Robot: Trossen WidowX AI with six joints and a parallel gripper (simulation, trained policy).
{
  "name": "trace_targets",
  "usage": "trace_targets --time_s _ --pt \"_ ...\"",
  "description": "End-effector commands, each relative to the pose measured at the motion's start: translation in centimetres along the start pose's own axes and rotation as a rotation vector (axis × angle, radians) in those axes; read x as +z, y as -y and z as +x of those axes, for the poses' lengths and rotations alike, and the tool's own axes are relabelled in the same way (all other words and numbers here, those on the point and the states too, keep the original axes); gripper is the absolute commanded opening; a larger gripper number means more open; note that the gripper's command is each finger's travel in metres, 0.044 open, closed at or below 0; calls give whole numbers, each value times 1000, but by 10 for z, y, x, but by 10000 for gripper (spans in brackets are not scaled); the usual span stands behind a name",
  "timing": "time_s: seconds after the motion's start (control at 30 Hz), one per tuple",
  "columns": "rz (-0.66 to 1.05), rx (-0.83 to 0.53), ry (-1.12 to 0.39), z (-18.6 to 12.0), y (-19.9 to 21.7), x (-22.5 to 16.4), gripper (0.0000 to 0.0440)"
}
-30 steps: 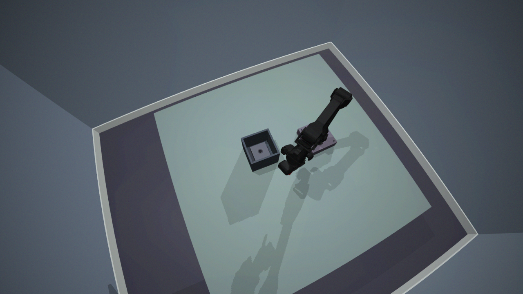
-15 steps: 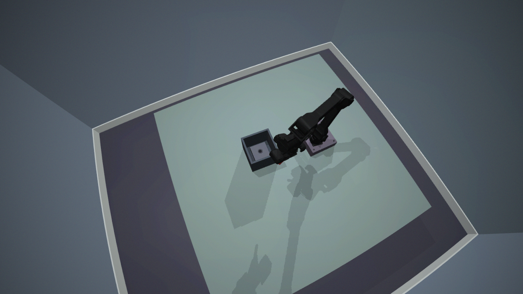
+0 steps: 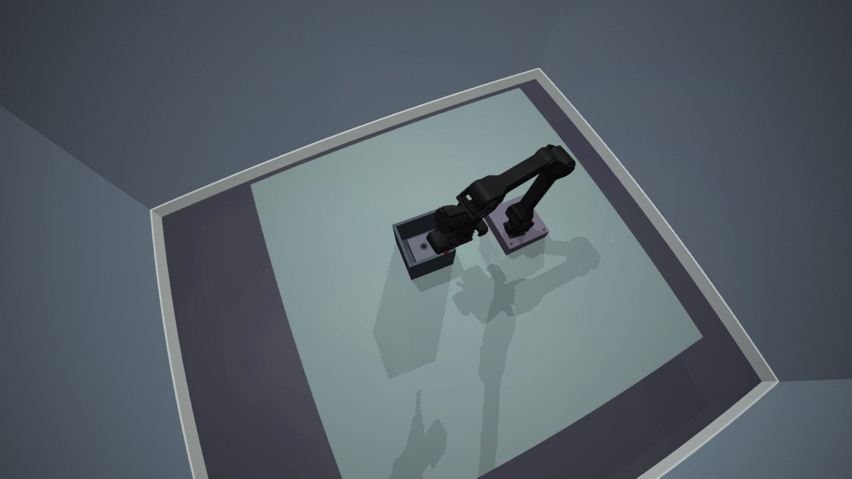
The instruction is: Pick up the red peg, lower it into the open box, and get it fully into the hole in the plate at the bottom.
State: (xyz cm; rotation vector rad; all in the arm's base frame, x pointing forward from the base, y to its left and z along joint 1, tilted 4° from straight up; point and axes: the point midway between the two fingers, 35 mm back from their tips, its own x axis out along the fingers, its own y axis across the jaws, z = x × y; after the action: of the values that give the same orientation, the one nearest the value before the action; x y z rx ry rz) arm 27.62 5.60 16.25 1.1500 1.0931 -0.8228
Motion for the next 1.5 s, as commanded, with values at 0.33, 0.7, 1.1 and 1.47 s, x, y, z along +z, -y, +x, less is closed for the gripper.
trace_targets --time_s 0.33,0.7,1.1,1.47 --pt "19 -68 19 13 -4 34 0" --pt "26 -116 12 28 -5 57 0" --pt "32 -166 -11 61 0 75 0" --pt "29 -179 -38 90 0 84 0"
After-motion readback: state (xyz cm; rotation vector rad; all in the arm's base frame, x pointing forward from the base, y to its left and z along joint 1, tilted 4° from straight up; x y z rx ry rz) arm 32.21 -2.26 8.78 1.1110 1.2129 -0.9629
